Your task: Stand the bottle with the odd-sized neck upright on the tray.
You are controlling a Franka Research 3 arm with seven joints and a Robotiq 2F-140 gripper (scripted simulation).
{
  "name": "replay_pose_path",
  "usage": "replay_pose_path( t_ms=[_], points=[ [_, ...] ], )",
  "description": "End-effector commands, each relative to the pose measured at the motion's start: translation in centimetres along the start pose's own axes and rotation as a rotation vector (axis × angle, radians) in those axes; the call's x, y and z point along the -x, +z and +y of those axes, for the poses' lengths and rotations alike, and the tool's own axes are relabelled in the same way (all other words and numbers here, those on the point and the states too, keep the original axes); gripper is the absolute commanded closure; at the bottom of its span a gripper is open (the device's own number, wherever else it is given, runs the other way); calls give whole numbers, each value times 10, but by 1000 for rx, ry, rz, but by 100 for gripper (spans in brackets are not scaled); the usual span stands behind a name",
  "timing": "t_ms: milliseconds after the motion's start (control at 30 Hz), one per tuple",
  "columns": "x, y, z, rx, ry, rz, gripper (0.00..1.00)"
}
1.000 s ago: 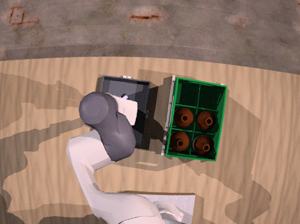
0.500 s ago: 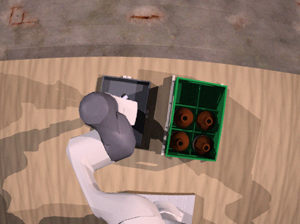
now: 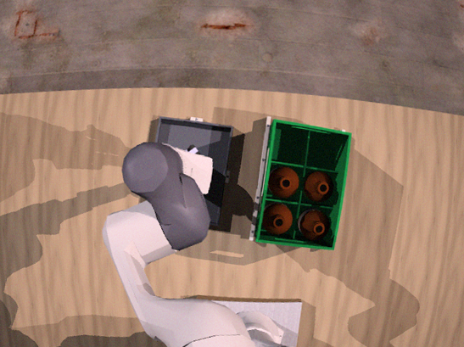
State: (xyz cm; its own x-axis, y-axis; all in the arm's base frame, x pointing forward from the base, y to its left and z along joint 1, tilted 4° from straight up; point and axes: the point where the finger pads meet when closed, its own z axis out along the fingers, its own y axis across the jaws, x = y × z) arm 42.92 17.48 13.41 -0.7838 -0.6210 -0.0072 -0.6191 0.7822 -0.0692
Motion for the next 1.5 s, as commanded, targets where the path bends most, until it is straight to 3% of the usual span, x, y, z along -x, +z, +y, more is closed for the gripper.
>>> replay_pose_path(
  t_ms=[0, 200, 233, 1467],
  points=[
    [1, -1, -2, -5, 6, -5, 90],
    [1, -1, -2, -5, 6, -5, 90],
    [1, -1, -2, -5, 6, -5, 0],
    [1, -1, -2, -5, 6, -5, 0]
  ],
)
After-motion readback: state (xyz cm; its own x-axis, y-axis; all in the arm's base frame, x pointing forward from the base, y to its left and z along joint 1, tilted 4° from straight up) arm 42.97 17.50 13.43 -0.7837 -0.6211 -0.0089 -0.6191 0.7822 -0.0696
